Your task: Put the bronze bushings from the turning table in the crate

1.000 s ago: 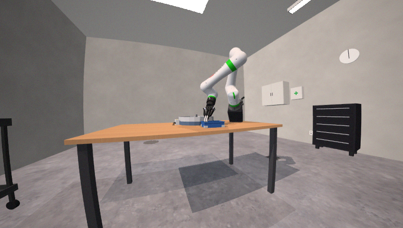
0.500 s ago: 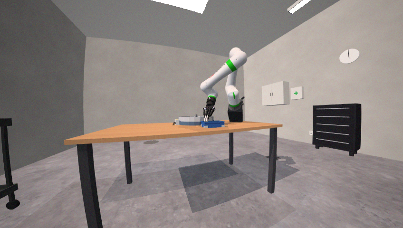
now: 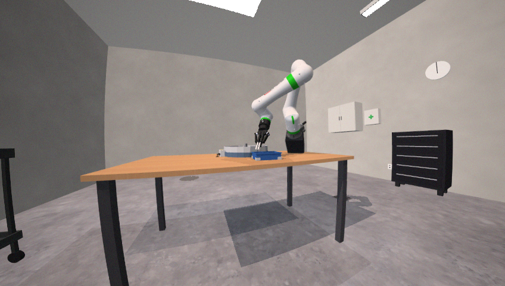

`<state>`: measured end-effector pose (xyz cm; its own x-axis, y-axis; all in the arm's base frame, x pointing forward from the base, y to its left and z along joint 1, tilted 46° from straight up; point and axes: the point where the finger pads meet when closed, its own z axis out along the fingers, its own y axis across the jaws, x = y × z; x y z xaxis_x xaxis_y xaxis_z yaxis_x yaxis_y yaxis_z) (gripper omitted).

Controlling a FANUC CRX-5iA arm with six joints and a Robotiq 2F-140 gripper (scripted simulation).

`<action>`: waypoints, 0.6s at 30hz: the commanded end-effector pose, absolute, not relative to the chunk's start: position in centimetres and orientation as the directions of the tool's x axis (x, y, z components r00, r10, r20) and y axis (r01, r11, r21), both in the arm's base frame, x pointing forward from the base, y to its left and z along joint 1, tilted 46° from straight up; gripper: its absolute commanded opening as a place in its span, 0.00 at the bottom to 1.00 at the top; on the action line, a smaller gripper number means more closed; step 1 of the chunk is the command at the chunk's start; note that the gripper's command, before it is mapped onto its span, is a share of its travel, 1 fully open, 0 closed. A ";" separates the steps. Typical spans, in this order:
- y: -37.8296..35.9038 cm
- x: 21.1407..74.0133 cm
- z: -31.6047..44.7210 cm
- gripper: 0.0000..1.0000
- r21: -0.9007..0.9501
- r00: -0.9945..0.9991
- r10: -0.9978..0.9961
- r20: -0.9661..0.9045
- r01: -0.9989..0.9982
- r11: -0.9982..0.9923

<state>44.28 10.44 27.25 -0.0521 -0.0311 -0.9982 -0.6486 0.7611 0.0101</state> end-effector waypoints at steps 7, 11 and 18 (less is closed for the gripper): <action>8.5 42.0 30.0 0.07 0.011 -0.053 -0.031 -0.998 -0.648 0.761; 8.3 41.7 30.4 0.07 0.011 -0.053 -0.031 -0.998 -0.648 0.761; 8.3 41.7 30.4 0.07 0.011 -0.053 -0.031 -0.998 -0.648 0.761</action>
<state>41.76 8.32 30.36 -0.0530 -0.0309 -0.9981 -0.6487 0.7609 0.0109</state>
